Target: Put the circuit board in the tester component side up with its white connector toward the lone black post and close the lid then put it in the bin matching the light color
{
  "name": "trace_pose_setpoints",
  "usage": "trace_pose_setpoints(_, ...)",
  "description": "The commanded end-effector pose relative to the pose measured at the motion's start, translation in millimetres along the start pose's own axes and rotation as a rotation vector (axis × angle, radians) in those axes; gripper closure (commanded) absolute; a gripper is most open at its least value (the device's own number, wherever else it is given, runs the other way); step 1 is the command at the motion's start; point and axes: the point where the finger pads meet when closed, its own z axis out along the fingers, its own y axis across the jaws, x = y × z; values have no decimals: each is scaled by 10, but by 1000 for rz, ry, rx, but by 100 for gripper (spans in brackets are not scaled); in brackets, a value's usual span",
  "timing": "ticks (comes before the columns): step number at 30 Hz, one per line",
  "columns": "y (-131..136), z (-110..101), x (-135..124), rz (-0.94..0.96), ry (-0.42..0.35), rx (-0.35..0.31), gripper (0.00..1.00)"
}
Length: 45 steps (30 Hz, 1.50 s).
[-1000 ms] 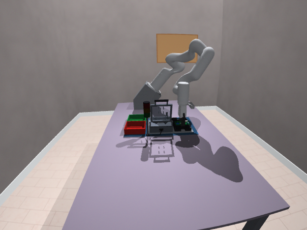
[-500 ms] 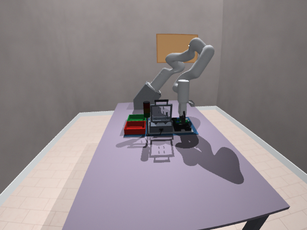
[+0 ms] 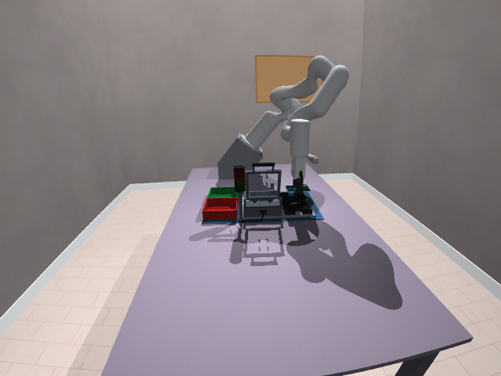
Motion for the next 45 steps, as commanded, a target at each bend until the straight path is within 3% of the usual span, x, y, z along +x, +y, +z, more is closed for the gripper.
trace_pose_setpoints(1,5,-46,2,0,0,-1,21)
trace_pose_setpoints(26,-8,-52,-49,-1,0,-1,21)
trace_pose_setpoints(36,-61,-68,-265,-1,0,-1,21)
trace_pose_setpoints(45,-169,-99,-704,-1,0,-1,21)
